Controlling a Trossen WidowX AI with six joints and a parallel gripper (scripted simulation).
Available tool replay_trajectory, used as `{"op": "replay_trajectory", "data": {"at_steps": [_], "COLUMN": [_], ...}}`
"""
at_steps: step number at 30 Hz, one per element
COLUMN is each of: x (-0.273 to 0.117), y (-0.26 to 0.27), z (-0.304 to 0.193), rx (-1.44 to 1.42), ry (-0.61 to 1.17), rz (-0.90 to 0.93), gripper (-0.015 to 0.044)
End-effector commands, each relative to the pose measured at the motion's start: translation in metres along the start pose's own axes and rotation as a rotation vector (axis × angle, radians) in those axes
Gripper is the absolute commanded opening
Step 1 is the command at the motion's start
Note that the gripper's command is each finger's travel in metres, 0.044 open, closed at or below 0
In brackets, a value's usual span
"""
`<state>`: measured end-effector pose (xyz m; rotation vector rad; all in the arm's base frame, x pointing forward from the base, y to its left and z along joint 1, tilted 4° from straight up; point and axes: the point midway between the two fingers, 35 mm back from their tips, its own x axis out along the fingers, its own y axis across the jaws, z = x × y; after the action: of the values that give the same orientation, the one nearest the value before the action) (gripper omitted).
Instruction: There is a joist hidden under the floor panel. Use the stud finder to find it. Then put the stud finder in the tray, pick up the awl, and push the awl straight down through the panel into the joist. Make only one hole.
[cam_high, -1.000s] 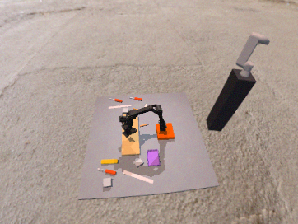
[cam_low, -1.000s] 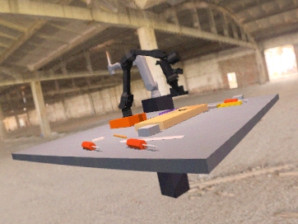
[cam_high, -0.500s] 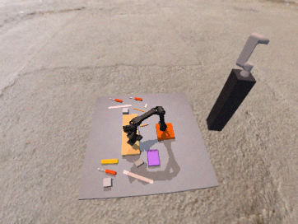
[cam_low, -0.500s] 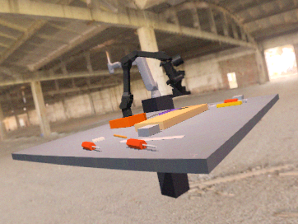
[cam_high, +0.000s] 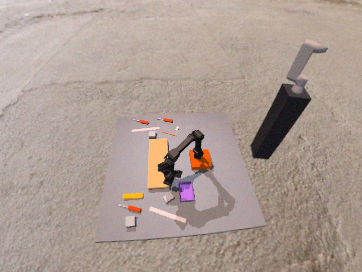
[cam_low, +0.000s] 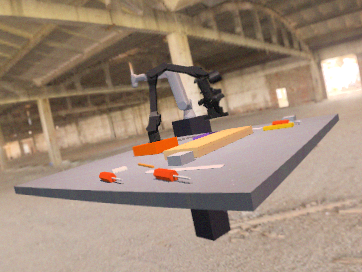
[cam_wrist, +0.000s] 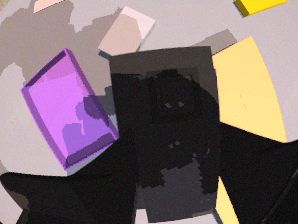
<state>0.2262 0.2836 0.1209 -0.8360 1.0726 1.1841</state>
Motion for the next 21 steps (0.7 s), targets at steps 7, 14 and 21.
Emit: {"op": "replay_trajectory", "data": {"at_steps": [7,14,21], "x": [0.005,0.009,0.012], "y": [0.058,0.103,0.145], "z": [0.015,0.019,0.017], "rx": [-0.148,-0.262,-0.373], "ry": [-0.016,-0.018,-0.020], "rz": [0.052,0.093,0.132], "gripper": [0.0000,0.0000,0.0000]}}
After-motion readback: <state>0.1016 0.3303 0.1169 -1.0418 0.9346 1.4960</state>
